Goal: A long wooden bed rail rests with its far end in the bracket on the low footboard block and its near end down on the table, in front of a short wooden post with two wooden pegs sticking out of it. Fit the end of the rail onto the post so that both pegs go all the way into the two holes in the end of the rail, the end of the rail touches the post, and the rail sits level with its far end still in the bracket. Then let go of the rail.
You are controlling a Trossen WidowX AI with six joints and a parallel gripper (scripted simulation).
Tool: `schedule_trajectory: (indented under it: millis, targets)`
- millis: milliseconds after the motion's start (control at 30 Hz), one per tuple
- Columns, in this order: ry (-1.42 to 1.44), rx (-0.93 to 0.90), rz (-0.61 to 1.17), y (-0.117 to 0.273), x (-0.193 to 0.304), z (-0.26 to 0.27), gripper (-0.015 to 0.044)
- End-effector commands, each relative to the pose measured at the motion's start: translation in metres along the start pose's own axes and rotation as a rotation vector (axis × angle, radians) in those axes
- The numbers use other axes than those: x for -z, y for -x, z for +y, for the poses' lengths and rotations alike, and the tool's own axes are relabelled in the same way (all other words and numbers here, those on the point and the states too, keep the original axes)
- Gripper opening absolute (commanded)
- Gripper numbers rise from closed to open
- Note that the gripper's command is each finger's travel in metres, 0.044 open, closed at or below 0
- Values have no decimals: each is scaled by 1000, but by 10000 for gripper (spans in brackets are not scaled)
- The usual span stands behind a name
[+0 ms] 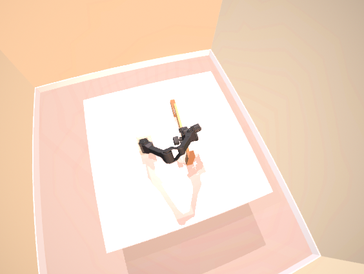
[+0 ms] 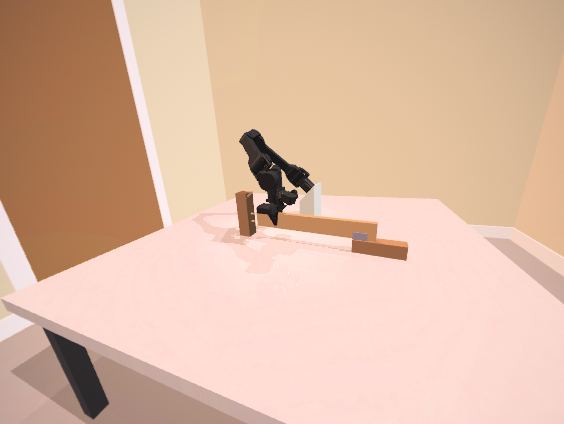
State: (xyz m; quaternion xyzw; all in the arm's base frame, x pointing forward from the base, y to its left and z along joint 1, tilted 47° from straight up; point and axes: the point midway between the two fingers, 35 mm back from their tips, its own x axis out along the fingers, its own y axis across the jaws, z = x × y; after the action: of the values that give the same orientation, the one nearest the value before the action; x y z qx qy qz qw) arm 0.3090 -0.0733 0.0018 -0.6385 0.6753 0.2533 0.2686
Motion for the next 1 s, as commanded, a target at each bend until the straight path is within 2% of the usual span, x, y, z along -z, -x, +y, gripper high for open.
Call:
schedule_trajectory:
  millis: [0,967]
  targets:
    - [2,3,-6,2,-2,0,0]
    - [2,3,-5,0,3,0,0]
